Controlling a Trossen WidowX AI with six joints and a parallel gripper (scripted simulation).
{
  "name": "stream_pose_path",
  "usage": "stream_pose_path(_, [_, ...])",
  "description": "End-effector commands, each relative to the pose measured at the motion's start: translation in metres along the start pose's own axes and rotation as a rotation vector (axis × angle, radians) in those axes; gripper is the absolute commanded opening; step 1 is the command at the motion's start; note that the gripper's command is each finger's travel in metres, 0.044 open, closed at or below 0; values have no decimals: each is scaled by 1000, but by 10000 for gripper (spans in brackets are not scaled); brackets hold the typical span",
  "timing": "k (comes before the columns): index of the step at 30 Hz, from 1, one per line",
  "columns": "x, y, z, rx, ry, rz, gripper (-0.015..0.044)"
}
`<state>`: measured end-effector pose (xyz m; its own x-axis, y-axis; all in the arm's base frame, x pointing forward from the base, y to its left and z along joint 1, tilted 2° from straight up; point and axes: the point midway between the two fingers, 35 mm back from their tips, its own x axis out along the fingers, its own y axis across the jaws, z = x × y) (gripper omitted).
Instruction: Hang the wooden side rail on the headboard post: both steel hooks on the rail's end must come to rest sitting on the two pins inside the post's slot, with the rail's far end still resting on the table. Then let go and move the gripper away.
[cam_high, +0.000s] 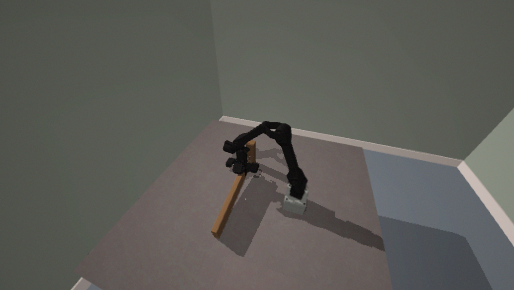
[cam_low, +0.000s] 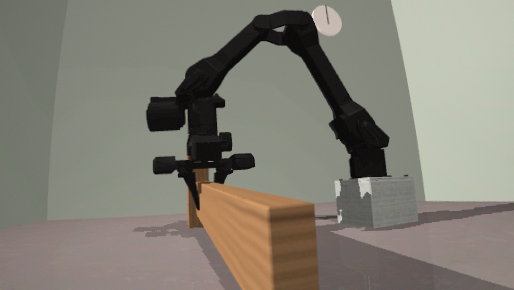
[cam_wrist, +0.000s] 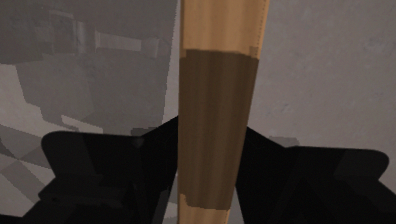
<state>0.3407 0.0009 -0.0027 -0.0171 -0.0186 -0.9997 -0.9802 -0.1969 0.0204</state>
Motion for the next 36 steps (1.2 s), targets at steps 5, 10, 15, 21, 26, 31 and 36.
stream_pose_path(5, [-6,-7,-2,-1,5,-22,0])
stream_pose_path(10, [-6,-7,-3,-1,5,-22,0])
stream_pose_path(15, [-7,-8,-3,-1,5,-22,0])
stream_pose_path(21, [-7,-8,-4,-1,5,-22,0])
stream_pose_path(26, [-6,-9,-5,-1,5,-22,0])
stream_pose_path(31, [-7,-9,-5,-1,5,-22,0])
stream_pose_path(36, [-7,-10,-6,-1,5,-22,0])
